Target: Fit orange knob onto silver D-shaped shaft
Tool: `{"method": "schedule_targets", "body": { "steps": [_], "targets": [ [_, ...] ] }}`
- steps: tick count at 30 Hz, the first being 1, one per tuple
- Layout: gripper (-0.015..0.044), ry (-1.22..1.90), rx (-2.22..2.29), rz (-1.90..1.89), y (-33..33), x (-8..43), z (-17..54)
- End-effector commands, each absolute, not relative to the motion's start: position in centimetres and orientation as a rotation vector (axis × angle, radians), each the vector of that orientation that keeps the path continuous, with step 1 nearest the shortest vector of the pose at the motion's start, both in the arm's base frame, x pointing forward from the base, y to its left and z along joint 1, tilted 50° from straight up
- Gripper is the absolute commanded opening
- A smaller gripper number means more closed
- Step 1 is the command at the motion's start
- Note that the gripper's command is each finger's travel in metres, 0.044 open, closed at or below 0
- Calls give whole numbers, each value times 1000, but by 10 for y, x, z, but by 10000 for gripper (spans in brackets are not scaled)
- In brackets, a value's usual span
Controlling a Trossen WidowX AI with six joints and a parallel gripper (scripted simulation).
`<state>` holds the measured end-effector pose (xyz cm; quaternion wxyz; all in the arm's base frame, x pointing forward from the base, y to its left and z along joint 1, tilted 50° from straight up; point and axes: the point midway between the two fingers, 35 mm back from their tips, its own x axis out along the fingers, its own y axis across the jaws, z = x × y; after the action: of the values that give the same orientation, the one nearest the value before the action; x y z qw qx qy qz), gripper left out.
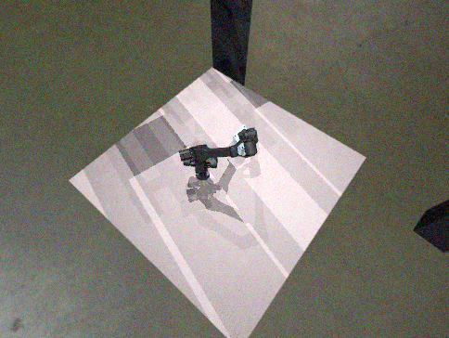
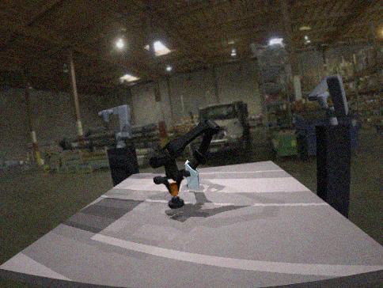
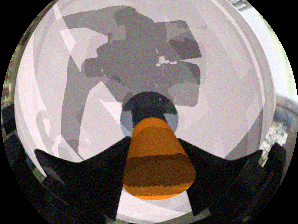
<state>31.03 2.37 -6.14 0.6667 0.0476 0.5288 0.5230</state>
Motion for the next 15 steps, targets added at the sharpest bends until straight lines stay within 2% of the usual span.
{"method": "schedule_targets", "body": {
  "steps": [1, 15],
  "targets": [
    [0, 1158, 66, 1212, 24, 310, -62],
    [0, 1158, 66, 1212, 26, 309, -64]
  ]
}}
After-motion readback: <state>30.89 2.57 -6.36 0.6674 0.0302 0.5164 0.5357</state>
